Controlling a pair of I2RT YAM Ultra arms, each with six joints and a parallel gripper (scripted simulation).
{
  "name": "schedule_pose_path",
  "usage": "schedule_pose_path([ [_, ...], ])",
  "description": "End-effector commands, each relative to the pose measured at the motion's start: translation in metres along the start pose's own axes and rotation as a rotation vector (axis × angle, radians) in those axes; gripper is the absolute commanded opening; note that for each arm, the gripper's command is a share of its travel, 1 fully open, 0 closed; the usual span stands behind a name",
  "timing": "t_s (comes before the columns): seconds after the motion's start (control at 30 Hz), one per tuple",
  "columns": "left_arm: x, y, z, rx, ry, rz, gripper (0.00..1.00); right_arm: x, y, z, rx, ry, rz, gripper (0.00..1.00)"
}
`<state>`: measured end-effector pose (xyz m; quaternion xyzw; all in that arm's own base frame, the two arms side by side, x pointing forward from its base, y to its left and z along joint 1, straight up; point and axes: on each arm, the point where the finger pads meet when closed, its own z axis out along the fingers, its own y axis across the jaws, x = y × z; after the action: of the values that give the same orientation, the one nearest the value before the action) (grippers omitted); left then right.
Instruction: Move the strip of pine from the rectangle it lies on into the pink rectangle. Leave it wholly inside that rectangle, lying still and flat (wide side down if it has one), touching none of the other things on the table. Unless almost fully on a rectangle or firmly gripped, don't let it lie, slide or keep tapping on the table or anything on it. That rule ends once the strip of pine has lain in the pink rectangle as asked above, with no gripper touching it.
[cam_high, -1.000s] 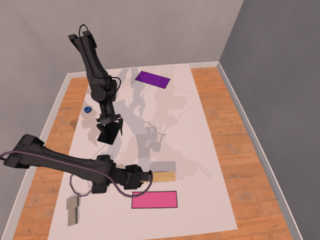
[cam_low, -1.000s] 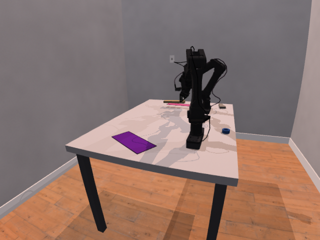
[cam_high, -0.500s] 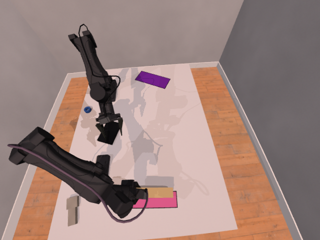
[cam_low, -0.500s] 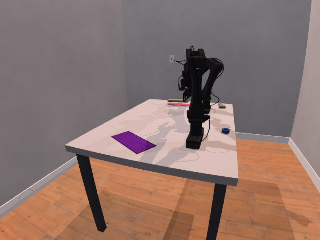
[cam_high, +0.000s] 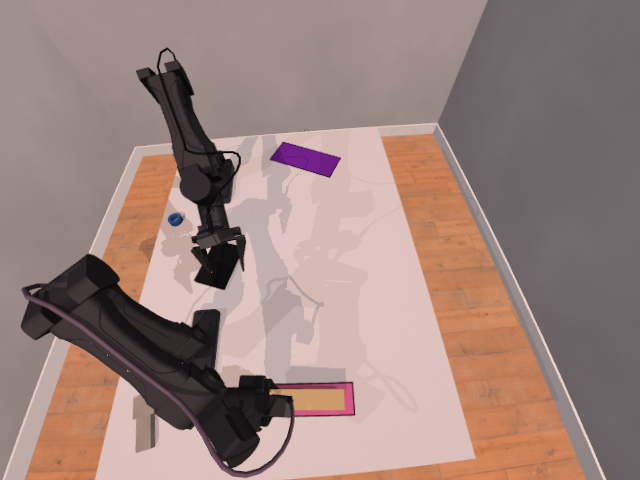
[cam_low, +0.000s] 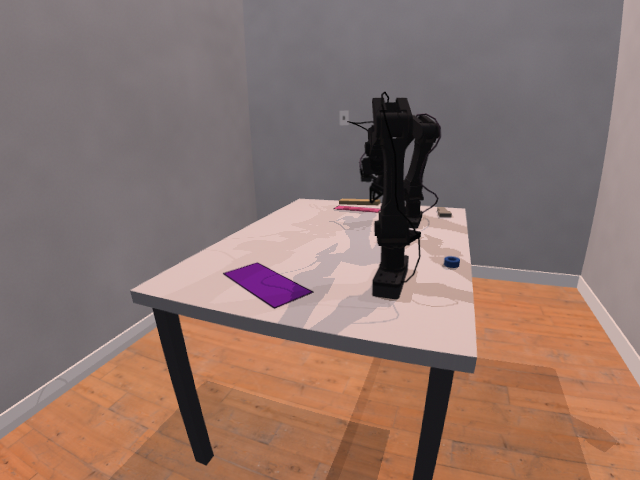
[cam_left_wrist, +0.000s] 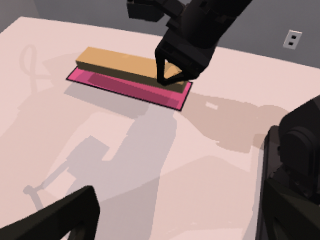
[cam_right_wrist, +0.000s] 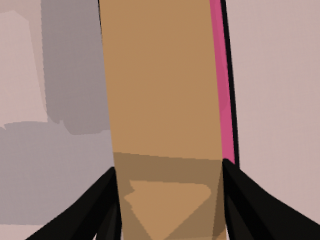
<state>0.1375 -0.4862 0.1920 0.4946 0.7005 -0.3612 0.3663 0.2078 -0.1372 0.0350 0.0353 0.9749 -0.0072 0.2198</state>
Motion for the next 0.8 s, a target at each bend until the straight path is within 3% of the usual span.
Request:
schedule_pose_path([
  [0.0,-0.013,-0.003,0.001,0.001,-0.031,0.003,0.72,-0.021,-0.01,-0.006,0.013,-0.064,-0.022,0.39],
  [0.2,-0.013,-0.003,0.001,0.001,-0.031,0.003,0.72,-0.017,-0.005,-0.005,0.002,-0.053,-0.021,0.39],
  [0.4,-0.013,-0.003,0.001,0.001,-0.031,0.003,0.72,-0.035,-0.009,-0.009,0.0,-0.055,-0.02,0.39],
  [0.77,-0.013,-0.003,0.001,0.001,-0.031,0.003,0.72,-0.021,-0.005,0.007,-0.01,-0.053,-0.019,0.39],
])
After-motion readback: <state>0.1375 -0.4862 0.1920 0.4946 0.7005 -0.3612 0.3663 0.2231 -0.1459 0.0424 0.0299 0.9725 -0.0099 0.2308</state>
